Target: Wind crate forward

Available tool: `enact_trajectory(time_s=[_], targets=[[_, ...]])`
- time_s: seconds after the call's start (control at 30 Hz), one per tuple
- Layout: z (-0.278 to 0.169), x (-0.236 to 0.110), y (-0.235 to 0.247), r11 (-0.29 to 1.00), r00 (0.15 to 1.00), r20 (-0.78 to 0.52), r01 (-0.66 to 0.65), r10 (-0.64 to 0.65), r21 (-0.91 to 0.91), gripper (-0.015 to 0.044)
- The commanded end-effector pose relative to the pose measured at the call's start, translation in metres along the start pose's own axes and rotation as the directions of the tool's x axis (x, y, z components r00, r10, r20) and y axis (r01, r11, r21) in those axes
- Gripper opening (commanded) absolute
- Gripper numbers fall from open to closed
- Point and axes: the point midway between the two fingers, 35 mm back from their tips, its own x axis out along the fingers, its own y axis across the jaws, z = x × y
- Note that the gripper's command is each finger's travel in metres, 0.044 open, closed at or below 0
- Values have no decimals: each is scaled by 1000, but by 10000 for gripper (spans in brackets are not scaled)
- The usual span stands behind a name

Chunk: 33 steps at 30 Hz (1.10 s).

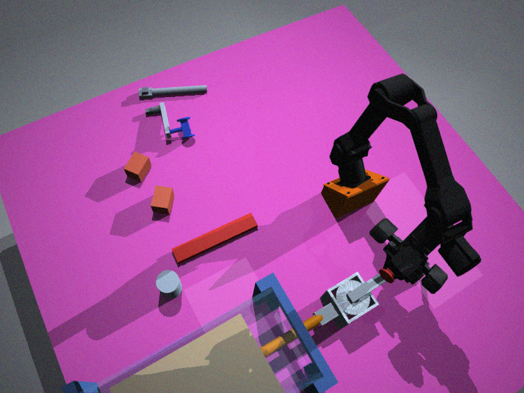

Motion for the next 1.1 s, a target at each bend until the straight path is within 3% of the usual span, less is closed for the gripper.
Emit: enact_trajectory(time_s=[0.0,1.07], targets=[[-3,3,-17,999,1000,-3,30,-30,-13,0],[10,7,-67,999,999,-3,34,-34,-13,0]])
